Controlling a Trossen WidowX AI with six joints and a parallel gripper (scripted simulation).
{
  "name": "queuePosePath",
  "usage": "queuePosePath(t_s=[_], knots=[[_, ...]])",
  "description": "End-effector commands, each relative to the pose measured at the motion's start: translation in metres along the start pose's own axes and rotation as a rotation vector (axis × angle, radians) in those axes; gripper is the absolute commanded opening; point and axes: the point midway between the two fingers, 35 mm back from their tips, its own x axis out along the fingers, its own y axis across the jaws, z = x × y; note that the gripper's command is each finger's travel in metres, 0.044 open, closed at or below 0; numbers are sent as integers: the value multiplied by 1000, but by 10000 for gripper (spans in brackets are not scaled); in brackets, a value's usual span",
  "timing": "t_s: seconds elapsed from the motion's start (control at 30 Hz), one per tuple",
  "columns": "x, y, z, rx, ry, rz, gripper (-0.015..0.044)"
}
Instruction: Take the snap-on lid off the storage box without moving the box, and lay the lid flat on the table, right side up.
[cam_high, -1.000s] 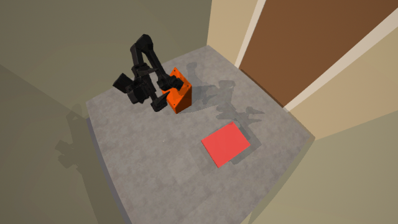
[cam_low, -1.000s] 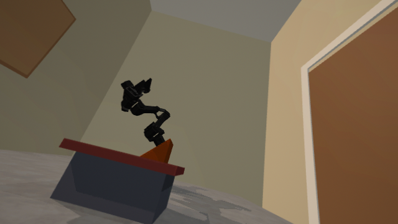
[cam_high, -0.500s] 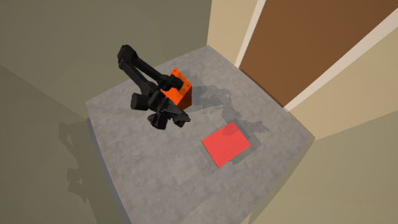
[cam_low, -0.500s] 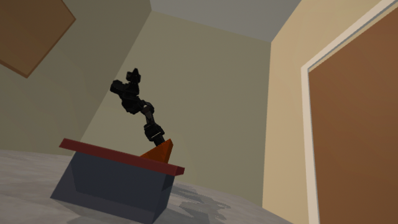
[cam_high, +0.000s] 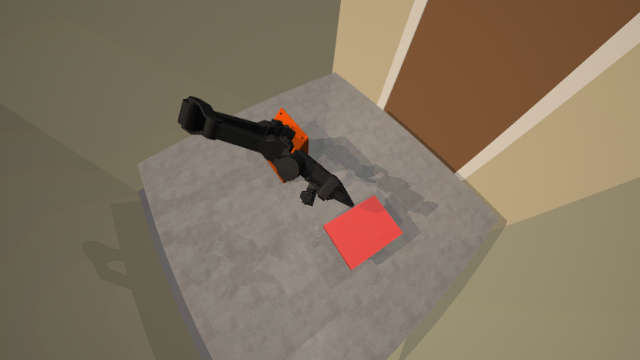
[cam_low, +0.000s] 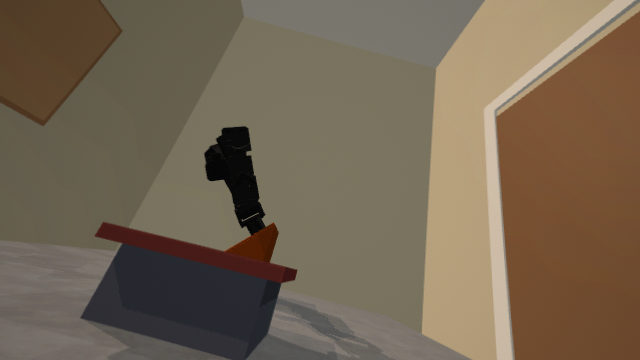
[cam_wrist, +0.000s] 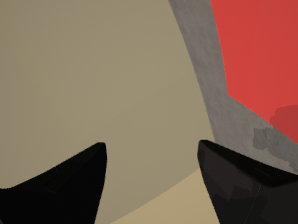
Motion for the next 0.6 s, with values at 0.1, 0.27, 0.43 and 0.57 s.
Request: queuePosePath(t_s=[0.1, 0.27, 0.43, 0.57], knots=[[3, -83, -31, -160, -292, -287, 235], [-12, -112, -38, -303, -453, -346, 235], [-12, -112, -38, -303, -453, -346, 235], [-12, -112, -38, -303, -453, -346, 235]])
